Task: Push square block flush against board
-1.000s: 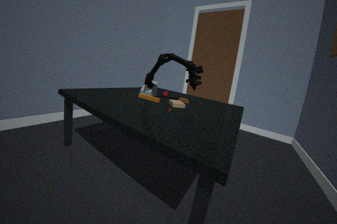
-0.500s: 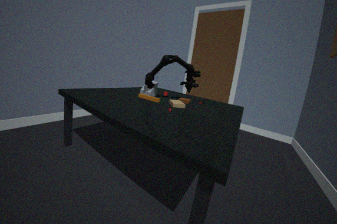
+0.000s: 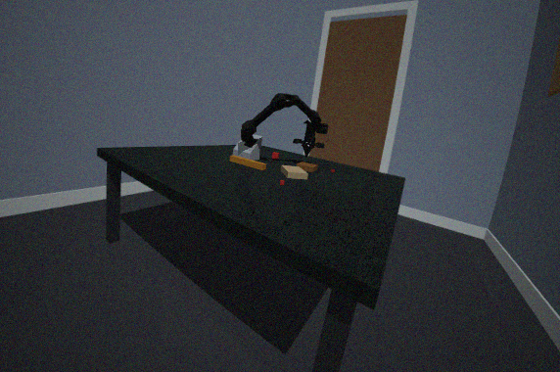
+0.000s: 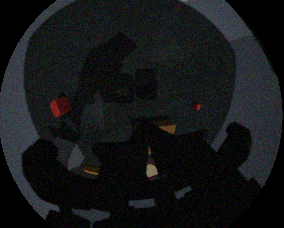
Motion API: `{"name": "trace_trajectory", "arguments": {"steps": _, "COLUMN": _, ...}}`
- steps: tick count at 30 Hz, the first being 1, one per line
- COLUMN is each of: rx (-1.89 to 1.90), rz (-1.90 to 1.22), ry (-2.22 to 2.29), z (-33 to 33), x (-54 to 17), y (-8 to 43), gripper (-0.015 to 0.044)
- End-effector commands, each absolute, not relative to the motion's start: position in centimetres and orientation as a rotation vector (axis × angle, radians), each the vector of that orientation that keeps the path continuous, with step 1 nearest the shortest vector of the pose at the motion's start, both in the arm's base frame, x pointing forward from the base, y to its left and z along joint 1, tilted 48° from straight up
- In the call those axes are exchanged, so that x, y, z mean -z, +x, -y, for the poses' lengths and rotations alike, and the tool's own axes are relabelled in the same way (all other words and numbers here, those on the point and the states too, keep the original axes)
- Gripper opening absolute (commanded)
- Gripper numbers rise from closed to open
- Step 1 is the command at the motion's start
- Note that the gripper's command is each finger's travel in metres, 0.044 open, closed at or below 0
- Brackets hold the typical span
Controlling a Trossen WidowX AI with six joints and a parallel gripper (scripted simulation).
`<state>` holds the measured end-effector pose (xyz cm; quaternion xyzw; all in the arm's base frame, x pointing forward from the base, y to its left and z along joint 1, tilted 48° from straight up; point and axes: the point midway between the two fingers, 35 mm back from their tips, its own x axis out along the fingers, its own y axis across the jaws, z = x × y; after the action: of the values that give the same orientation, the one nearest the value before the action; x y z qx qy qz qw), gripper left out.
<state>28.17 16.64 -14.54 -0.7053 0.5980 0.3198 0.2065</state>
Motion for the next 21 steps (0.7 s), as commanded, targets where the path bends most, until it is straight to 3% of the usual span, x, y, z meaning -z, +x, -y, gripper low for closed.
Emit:
{"name": "trace_trajectory", "arguments": {"steps": 1, "rx": -0.895, "rz": -1.666, "ry": -1.982, "z": -15.7, "x": 15.4, "y": 28.3, "gripper": 0.0}}
{"name": "trace_trajectory", "arguments": {"steps": 5, "rx": -0.892, "rz": -1.668, "ry": -1.984, "z": -12.5, "x": 18.3, "y": 28.6, "gripper": 0.0}}
{"name": "trace_trajectory", "arguments": {"steps": 21, "rx": -0.892, "rz": -1.668, "ry": -1.984, "z": -11.6, "x": 17.2, "y": 29.1, "gripper": 0.0}}
